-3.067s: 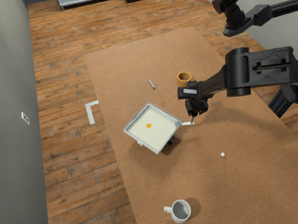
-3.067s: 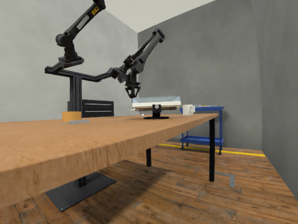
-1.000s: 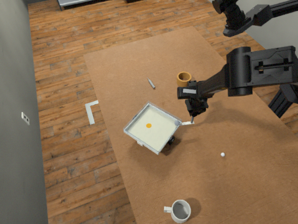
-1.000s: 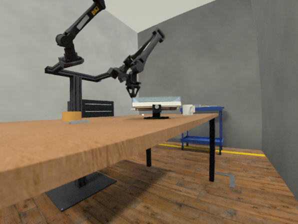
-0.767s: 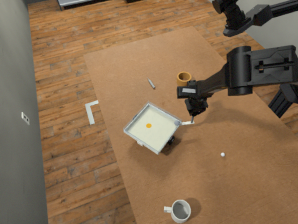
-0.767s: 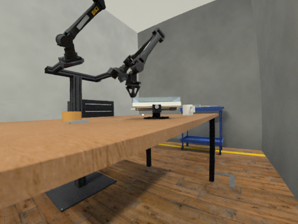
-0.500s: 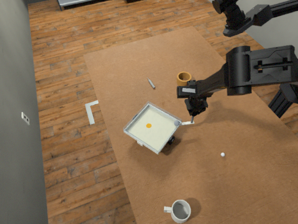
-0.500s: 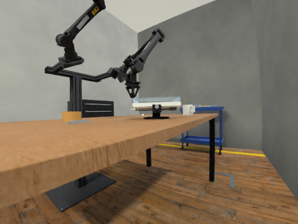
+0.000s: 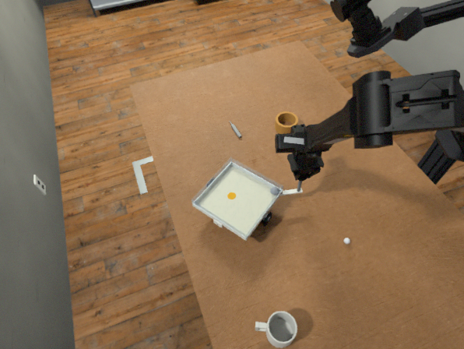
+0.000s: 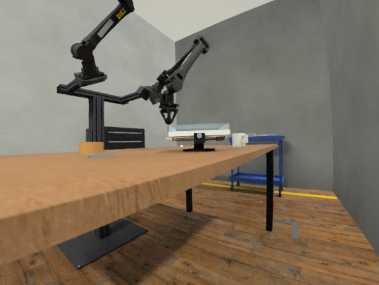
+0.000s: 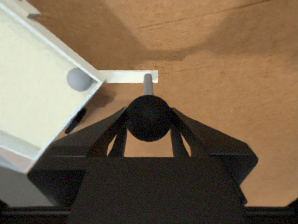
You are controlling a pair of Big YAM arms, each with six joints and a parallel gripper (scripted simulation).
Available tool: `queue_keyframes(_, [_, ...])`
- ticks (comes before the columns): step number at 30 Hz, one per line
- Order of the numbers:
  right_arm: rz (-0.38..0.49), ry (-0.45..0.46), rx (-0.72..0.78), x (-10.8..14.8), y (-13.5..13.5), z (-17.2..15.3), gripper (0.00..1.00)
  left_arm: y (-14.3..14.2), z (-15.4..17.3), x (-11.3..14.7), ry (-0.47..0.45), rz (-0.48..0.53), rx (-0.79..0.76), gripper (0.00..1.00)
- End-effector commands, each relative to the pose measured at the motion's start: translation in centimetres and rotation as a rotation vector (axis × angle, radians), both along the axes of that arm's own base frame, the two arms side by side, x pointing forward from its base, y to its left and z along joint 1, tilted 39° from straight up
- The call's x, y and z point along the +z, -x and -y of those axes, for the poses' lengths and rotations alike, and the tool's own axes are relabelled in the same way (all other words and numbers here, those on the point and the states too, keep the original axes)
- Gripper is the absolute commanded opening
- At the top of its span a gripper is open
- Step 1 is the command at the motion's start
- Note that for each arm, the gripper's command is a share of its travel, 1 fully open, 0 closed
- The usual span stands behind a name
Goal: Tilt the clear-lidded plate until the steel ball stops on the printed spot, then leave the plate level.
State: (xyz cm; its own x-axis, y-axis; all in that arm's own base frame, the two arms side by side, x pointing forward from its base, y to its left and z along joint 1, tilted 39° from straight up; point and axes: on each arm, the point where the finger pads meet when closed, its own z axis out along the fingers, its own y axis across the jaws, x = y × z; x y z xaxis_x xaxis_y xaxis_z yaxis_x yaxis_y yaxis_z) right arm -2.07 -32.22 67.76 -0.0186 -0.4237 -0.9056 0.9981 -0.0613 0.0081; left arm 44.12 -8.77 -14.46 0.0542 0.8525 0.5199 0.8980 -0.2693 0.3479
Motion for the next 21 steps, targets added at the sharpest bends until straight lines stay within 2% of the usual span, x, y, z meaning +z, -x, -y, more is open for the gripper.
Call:
queue_keyframes(1, [-0.011,0.038,-0.012,2.2,0.3,-0.6,1.0,-0.8,-0.4,0.9,0.017,0.03,-0.008,0.0])
queue_keyframes(8, [-0.011,0.038,-0.012,2.2,0.3,-0.6,1.0,-0.6,1.1,1.3,0.013,0.035,-0.04,0.0])
queue_keyframes(21, [-0.011,0.038,-0.012,2.2,0.3,-0.6,1.0,-0.5,1.4,1.5,0.017,0.031,-0.024,0.0])
